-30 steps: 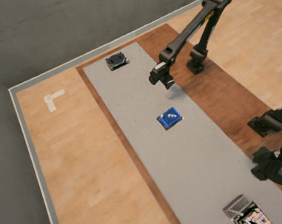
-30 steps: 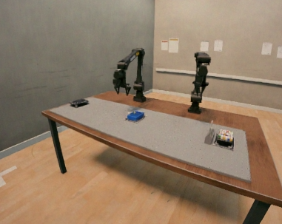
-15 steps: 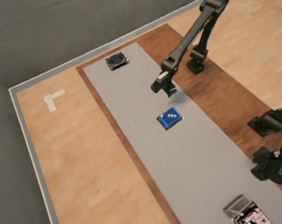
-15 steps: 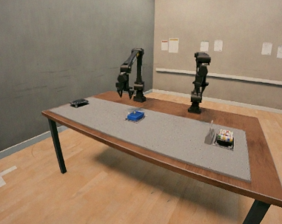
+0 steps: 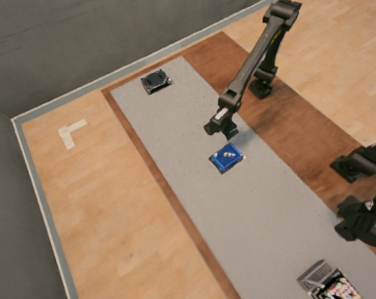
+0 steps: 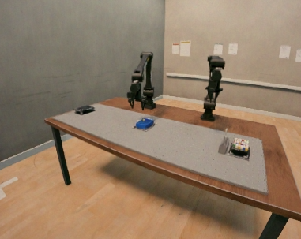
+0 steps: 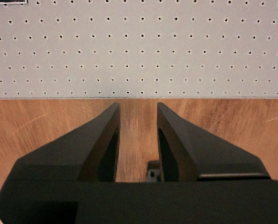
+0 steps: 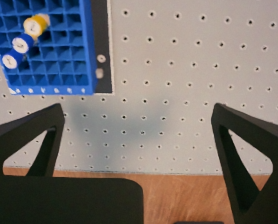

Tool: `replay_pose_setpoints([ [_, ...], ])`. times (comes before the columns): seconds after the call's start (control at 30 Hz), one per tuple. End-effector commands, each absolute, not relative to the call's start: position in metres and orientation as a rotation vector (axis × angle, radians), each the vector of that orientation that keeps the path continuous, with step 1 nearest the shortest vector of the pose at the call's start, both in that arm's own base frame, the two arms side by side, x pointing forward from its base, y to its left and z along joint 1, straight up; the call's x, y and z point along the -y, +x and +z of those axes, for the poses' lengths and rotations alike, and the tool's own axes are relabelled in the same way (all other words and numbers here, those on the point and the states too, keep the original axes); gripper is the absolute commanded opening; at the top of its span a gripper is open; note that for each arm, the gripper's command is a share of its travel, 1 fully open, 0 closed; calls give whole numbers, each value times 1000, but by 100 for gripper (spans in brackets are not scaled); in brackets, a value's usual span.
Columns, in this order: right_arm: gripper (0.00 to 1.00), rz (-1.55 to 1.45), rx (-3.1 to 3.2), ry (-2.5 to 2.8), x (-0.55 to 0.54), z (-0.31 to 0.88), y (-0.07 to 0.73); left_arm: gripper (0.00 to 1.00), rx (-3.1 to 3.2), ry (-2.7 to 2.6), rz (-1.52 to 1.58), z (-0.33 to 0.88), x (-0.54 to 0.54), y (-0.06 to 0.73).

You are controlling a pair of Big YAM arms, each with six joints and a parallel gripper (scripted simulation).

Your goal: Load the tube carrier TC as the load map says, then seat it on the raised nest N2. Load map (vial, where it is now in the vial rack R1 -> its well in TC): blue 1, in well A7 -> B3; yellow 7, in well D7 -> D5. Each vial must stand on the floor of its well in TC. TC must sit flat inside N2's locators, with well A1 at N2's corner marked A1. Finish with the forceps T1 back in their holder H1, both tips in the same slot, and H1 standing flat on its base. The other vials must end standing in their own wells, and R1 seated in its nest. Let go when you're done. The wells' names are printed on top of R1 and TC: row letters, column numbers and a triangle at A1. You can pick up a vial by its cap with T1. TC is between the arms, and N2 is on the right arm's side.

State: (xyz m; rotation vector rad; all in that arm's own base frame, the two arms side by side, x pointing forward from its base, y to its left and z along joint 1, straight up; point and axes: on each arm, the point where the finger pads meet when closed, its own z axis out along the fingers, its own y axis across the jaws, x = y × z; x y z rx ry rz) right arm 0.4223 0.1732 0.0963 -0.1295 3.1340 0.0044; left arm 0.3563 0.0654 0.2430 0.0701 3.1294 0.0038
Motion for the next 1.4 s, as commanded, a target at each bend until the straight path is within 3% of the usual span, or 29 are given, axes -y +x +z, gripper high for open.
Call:
replay_pose_setpoints([
  [0.0,100,31,-3087,-107,-201,104,447,24,-3141,79,0,241,-60,353],
  [0.8,100,35,-3096,-107,-278,64,465,24,-3141,79,0,241,-60,353],
  [1.37,100,-3,-3141,-77,-256,30,450,24,-3141,79,0,241,-60,353],
])
